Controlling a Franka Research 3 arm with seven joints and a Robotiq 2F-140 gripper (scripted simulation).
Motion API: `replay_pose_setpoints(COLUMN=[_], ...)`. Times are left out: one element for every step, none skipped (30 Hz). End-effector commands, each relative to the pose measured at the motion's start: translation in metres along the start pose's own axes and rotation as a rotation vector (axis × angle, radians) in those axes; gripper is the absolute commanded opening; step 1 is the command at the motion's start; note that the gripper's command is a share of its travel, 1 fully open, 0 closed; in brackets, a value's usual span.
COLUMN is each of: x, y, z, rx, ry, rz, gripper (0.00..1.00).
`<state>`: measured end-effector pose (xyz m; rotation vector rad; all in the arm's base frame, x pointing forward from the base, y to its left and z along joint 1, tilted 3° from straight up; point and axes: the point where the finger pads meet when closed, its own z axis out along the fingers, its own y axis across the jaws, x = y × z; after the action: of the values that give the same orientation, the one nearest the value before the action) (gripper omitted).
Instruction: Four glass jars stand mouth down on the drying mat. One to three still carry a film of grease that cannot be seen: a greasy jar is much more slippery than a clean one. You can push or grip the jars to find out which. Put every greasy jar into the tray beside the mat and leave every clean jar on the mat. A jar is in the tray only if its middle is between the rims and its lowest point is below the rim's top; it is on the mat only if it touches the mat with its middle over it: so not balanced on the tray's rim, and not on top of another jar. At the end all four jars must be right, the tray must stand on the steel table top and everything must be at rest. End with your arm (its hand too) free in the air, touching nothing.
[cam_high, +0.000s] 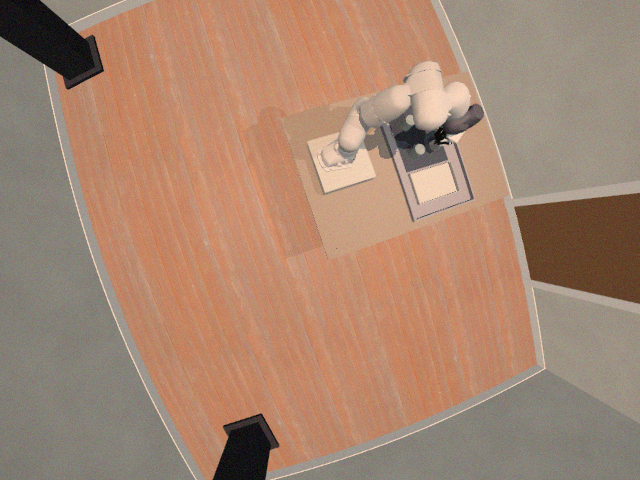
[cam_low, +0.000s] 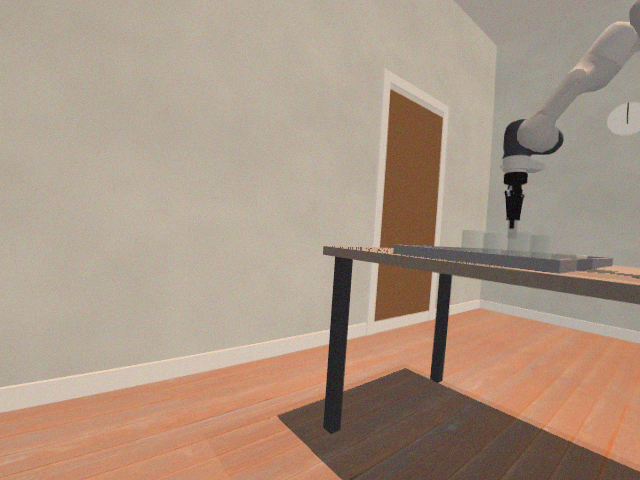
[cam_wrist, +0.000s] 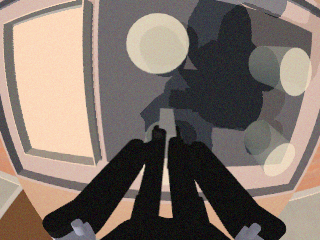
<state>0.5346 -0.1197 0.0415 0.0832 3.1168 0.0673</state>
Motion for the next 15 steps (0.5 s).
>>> replay_pose_setpoints(x=[0.0042,0.0066,0.0066,0.0066,0.0066,0.0066,0.0066,0.0066,0.0066,0.0066,0.0066,0.0066,0.0066,0.0066,0.0066], y=[0.0004,0.0004,0.0004,0.0004,0.0004,0.0004,0.0004,0.0004,0.0004,0.0004,0.0004,0.0004,0.0004,0.0004,0.0004], z=[0.0007,0.0015,0.0015,0.0015,0.0015,0.0015,0.0015,0.0015,0.0015,0.0015,0.0015,0.0015,0.0015,0.0015,0.0015], rx=[-0.002,-0.002,-0.002,-0.002,-0.002,-0.002,-0.002,-0.002,-0.002,-0.002,-0.002,-0.002,-0.002,-0.002,-0.002], ry=[-0.012,-0.012,-0.012,-0.012,-0.012,-0.012,-0.012,-0.012,-0.012,-0.012,-0.012,-0.012,-0.012,-0.012,-0.012], rz=[-0.002,-0.002,-0.002,-0.002,-0.002,-0.002,-0.002,-0.002,-0.002,-0.002,-0.002,-0.002,-0.002,-0.002,-0.002], gripper=[0.00,0.00,0.00,0.00,0.00,0.00,0.00,0.00,0.00,0.00,0.00,0.00,0.00,0.00,0.00])
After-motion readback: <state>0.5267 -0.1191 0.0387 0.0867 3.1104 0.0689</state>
